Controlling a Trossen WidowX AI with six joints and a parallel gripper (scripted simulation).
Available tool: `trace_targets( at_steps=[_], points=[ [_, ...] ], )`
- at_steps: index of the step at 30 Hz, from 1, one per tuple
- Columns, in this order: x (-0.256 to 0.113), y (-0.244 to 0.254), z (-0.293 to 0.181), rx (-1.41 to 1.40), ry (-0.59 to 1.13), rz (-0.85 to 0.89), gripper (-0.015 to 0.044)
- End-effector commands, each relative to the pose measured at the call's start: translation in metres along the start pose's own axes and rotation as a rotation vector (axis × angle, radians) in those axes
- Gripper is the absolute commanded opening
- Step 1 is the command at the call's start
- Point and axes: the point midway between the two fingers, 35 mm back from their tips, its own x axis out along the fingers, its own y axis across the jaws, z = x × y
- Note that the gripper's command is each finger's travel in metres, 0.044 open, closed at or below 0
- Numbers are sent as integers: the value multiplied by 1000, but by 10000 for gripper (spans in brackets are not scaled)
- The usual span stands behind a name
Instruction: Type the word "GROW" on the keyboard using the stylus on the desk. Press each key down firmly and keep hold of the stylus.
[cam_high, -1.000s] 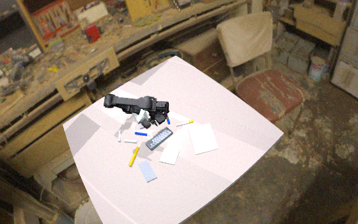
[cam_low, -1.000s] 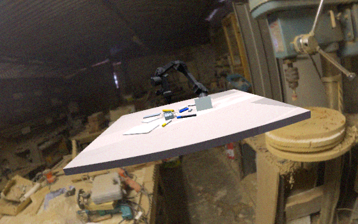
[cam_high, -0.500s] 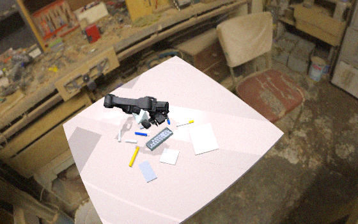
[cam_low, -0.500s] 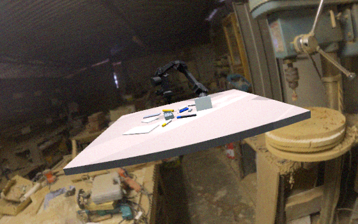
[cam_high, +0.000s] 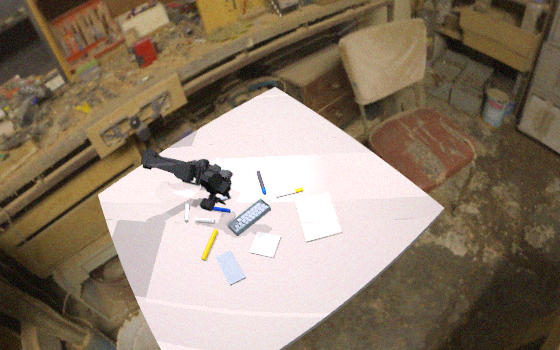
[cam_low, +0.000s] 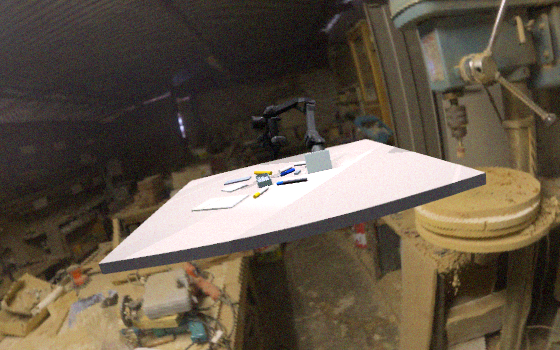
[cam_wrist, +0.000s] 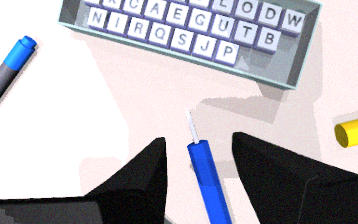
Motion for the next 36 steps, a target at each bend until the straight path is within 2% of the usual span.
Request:
trace_targets(
  at_steps=[1,10,36],
  points=[
    [2,-3,-21,-87,-66,11,150],
    [12,-5,-60,-280,-225,-49,150],
    [31,-8,-64,-282,-226,-52,150]
  ],
)
